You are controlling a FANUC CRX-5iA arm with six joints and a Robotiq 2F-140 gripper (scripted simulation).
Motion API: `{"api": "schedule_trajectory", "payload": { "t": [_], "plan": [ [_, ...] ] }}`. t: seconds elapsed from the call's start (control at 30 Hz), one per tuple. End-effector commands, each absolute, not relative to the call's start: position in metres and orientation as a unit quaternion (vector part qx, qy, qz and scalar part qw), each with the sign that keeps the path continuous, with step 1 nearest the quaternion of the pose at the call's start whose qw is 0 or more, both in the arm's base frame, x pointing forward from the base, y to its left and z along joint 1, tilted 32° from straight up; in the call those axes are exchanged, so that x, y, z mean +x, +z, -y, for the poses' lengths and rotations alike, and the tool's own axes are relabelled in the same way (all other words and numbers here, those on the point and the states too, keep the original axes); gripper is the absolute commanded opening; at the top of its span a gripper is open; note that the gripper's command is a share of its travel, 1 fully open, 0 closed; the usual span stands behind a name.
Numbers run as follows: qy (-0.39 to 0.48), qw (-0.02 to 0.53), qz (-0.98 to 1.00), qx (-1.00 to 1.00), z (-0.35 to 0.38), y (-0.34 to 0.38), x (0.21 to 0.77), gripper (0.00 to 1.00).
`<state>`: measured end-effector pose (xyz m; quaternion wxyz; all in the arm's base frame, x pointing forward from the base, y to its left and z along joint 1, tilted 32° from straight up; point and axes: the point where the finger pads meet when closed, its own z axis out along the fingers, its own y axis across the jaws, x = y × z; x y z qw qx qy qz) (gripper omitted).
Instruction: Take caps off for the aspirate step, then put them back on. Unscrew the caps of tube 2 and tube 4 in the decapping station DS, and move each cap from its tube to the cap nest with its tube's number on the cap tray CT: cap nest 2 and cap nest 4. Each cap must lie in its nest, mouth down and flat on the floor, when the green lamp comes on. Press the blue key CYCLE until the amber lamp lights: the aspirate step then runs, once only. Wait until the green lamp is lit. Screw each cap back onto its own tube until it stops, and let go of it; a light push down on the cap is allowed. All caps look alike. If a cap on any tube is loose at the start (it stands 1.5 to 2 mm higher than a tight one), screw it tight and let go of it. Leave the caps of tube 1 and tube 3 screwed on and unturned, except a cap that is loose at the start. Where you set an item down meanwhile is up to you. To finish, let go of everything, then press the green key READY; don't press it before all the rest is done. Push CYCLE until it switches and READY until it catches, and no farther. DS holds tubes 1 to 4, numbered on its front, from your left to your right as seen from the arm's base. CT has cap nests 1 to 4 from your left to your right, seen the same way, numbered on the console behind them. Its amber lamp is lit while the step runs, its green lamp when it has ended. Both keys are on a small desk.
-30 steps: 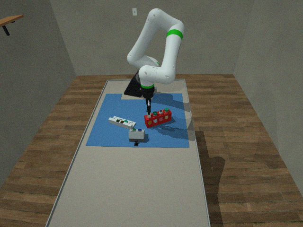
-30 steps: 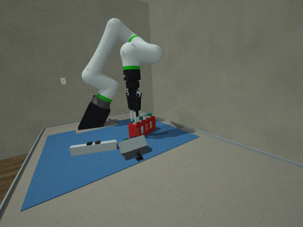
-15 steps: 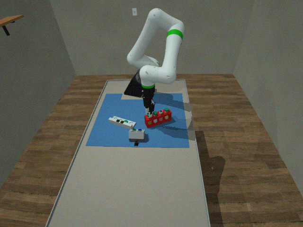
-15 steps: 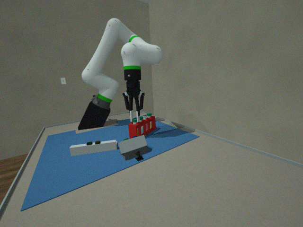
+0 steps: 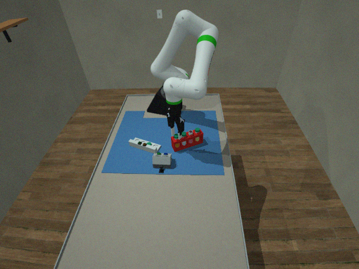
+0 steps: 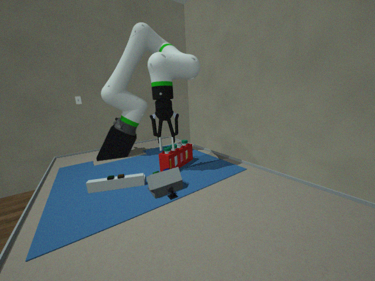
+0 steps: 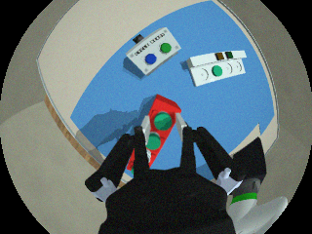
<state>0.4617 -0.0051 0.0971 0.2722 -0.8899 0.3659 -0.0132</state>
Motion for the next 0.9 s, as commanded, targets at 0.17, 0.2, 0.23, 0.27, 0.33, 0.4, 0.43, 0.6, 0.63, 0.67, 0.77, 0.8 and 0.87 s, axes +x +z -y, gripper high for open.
{"api": "schedule_trajectory", "payload": {
  "t": [0.17,0.2,0.23,0.27,0.33,0.4,0.43,0.6,0.63,0.67,0.77,0.8,0.87],
  "plan": [
    [-0.013,0.272,-0.366,-0.890,0.0053,0.0972,0.4618,0.35],
    [-0.002,0.273,-0.403,-0.874,0.0053,0.0972,0.4618,0.35],
    [0.009,0.272,-0.439,-0.856,0.0053,0.0972,0.4618,0.35],
    [0.021,0.272,-0.474,-0.837,0.0053,0.0972,0.4618,0.35],
    [0.030,0.271,-0.501,-0.821,0.0053,0.0972,0.4618,0.35],
    [0.032,0.271,-0.508,-0.817,0.0053,0.0972,0.4618,0.35],
    [0.043,0.269,-0.542,-0.795,0.0053,0.0972,0.4618,0.35],
    [0.065,0.265,-0.606,-0.747,0.0053,0.0972,0.4618,0.35],
    [0.076,0.262,-0.637,-0.721,0.0053,0.0972,0.4618,0.35],
    [0.076,0.262,-0.637,-0.721,0.0053,0.0972,0.4618,0.35],
    [0.098,0.255,-0.694,-0.666,0.0053,0.0972,0.4618,0.35],
    [0.098,0.254,-0.695,-0.666,0.0053,0.0972,0.4618,0.35],
    [0.108,0.250,-0.722,-0.636,0.0053,0.0972,0.4618,0.35]
  ]
}}
